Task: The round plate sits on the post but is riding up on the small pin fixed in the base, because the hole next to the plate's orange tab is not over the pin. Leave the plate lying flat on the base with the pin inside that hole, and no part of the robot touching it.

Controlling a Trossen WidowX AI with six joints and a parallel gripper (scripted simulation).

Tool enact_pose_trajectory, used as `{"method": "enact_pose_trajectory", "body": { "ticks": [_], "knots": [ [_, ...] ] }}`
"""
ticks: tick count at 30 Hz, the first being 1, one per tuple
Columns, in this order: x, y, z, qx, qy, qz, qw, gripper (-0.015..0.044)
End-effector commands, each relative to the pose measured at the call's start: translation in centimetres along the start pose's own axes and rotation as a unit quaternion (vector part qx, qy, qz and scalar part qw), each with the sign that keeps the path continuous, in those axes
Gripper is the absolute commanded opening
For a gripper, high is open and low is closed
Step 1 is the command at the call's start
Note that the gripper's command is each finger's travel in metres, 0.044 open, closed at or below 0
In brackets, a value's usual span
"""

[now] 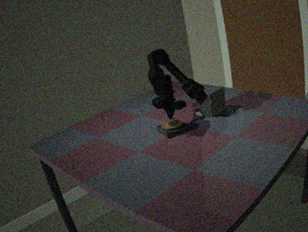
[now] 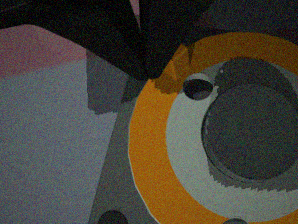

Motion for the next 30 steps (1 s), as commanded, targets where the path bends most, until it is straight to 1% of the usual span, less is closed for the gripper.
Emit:
{"method": "enact_pose_trajectory", "body": {
  "ticks": [1,30],
  "knots": [
    [0.6,-0.3,0.5,-0.002,0.003,0.008,1.000,0.0000],
    [1.4,0.2,3.5,-0.003,0.003,0.008,1.000,0.0000]
  ]
}}
Point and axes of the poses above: the point midway between the two fingers, 35 mm back from their tips, its own y axis back along the fingers, its own z axis across the jaws, x = y × z, the point moved 10 cm from there along y, back along the fingers, and after that the axes turned 6 degrees about y, right-handed, at the moved point
